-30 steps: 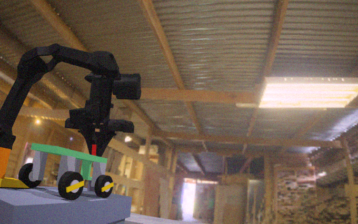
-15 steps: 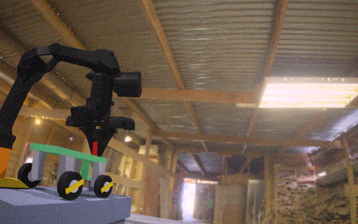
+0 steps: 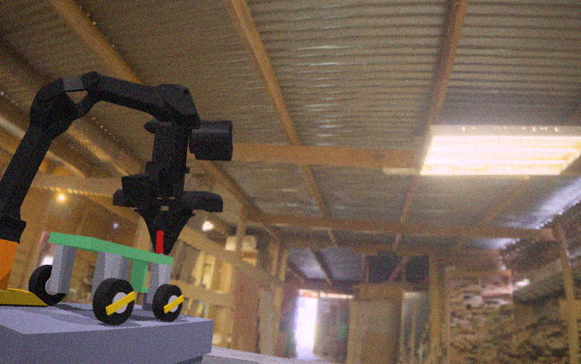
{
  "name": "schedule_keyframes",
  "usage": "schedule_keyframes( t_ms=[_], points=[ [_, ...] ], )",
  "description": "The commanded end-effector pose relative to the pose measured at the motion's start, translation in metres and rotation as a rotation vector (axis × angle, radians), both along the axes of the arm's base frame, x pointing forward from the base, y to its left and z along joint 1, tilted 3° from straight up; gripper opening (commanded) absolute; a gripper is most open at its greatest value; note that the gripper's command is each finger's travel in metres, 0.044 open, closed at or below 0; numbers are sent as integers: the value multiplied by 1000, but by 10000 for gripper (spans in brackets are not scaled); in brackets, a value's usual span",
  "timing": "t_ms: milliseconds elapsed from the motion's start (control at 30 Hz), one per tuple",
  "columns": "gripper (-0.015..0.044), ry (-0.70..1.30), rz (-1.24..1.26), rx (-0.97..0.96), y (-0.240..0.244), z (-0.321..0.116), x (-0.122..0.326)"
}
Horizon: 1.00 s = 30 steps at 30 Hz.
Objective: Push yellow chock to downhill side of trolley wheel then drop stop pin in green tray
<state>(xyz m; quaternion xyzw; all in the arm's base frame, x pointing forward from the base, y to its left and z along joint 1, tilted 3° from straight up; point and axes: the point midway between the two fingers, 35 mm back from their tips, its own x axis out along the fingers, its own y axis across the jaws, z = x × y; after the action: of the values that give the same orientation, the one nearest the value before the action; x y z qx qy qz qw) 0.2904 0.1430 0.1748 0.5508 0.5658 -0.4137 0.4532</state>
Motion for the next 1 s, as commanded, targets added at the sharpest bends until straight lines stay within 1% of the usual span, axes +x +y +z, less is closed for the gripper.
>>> schedule_keyframes(
  t_ms=[0,300,967],
  points=[
    [0,-4,-3,4,8,2,2],
    [0,-3,-3,4,15,3,-1],
    [0,2,-3,5,13,-3,-64]
  ],
)
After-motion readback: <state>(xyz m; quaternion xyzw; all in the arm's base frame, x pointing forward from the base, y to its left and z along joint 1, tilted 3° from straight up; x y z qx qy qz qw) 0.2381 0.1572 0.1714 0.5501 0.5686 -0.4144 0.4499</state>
